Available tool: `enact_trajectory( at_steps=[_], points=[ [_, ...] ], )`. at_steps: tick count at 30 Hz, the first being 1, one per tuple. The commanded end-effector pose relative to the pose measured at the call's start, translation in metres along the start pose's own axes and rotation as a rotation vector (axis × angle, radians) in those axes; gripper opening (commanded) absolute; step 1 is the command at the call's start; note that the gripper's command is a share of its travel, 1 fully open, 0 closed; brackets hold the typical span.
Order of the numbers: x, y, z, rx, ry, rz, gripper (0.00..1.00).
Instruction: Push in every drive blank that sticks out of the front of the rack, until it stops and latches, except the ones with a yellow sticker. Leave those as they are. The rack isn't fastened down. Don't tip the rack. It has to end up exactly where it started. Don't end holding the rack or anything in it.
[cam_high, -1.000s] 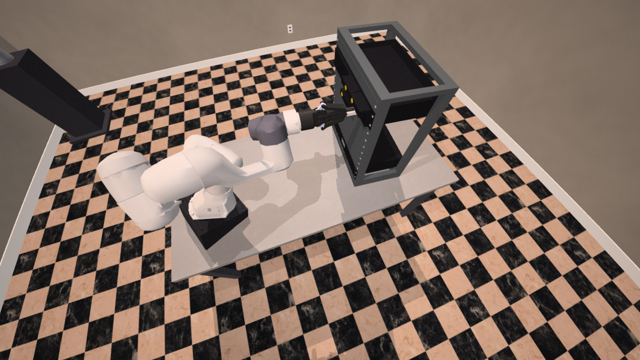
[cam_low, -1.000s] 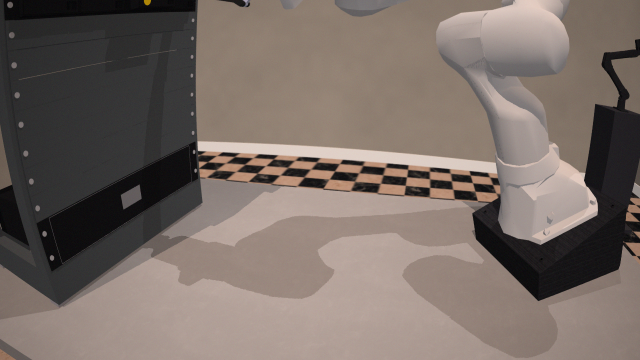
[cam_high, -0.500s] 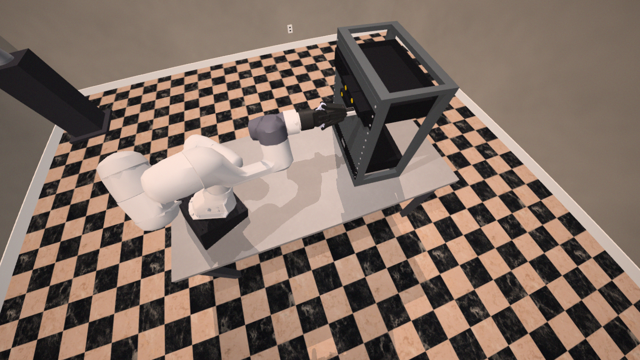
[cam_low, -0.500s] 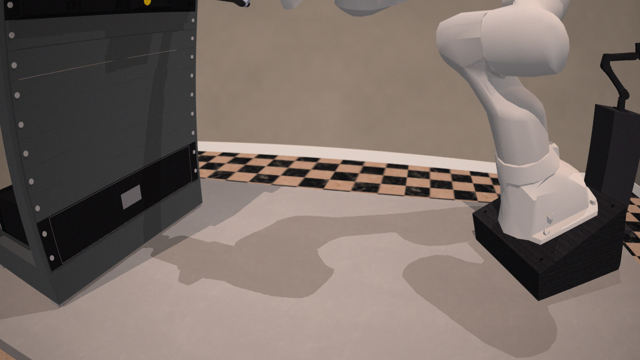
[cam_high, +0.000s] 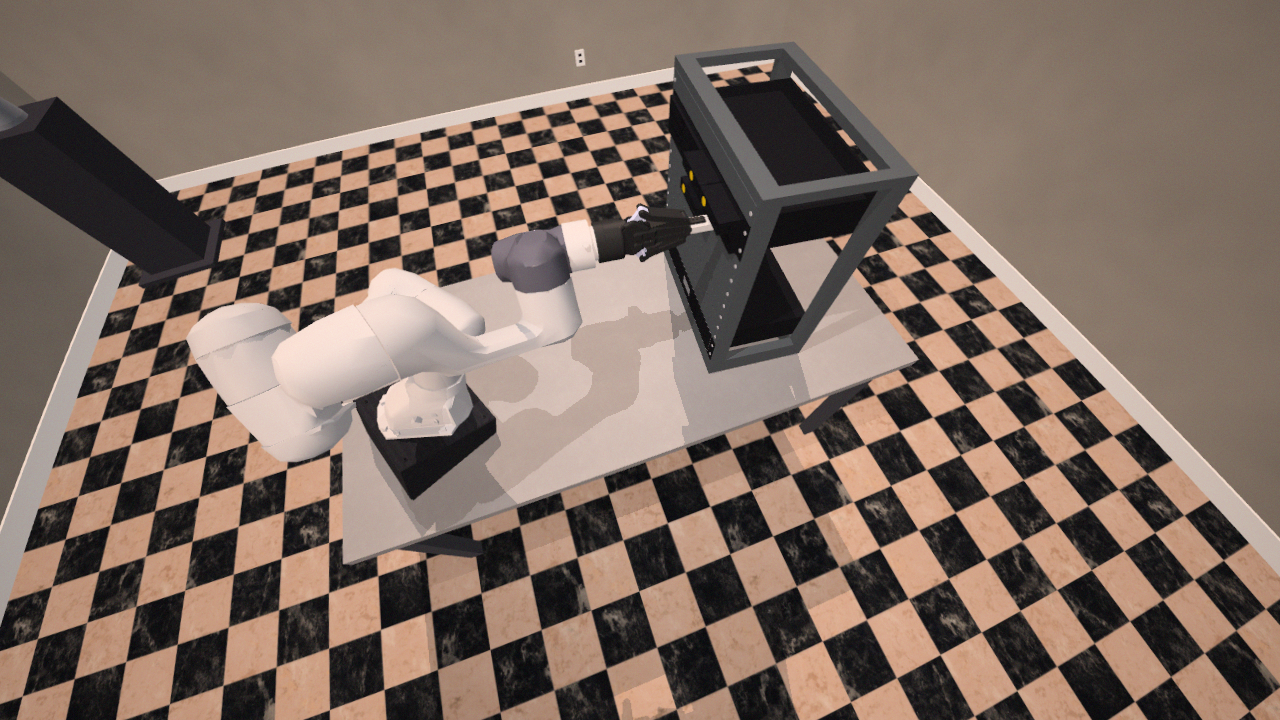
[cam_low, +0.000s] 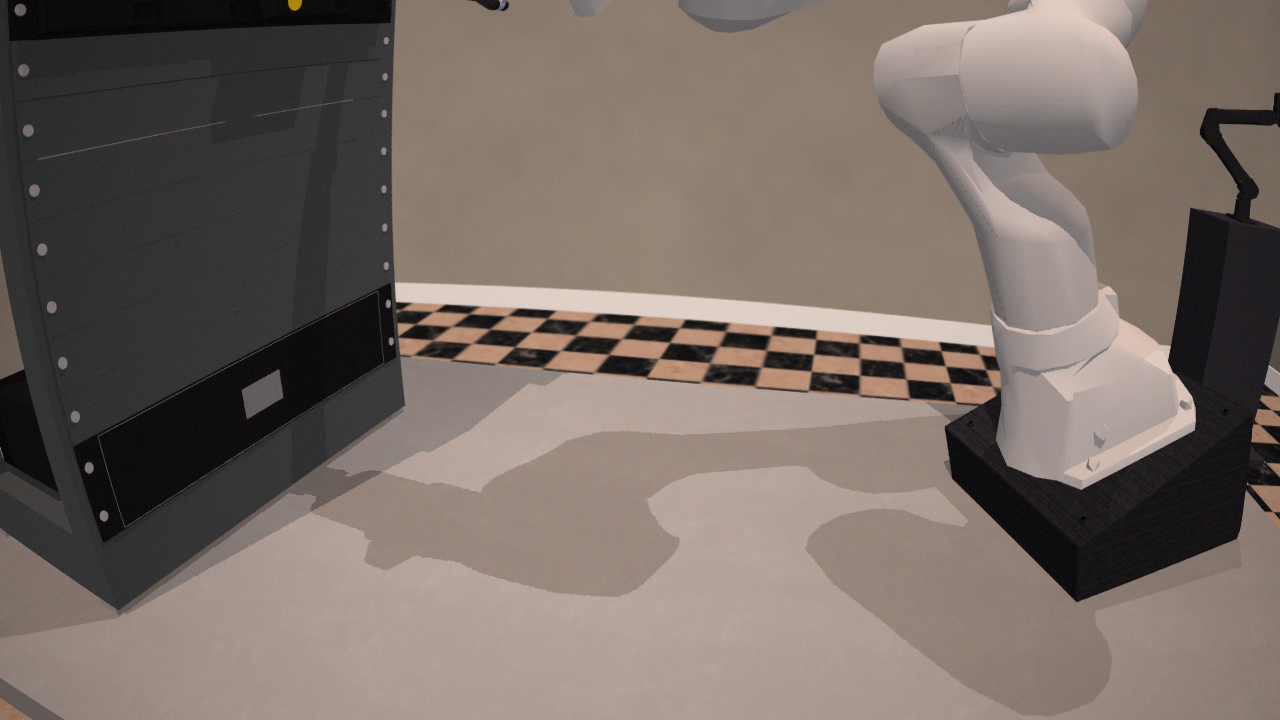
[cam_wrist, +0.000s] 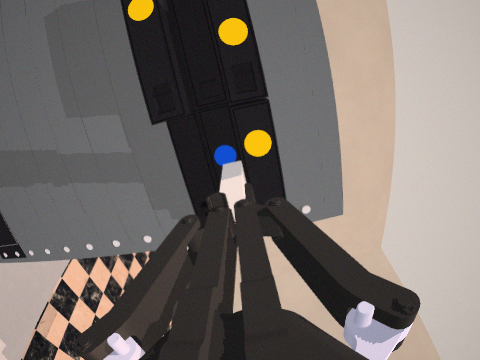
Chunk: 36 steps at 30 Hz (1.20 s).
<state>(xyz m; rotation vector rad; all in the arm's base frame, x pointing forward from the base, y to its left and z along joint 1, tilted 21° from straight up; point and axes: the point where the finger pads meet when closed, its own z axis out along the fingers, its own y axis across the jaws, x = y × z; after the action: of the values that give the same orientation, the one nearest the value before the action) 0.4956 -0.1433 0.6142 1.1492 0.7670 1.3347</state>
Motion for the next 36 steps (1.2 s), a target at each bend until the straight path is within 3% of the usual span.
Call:
enact_trajectory(
  at_steps=[1, 8, 13, 36],
  points=[
    [-0.001, 0.001, -0.011, -0.001, -0.002, -0.001, 0.0],
    [-0.001, 0.001, -0.052, -0.001, -0.002, -0.001, 0.0],
    [0.0, 0.001, -0.069, -0.001, -0.002, -0.001, 0.0],
    [0.0, 0.001, -0.071, -0.001, -0.002, -0.002, 0.0]
  ],
)
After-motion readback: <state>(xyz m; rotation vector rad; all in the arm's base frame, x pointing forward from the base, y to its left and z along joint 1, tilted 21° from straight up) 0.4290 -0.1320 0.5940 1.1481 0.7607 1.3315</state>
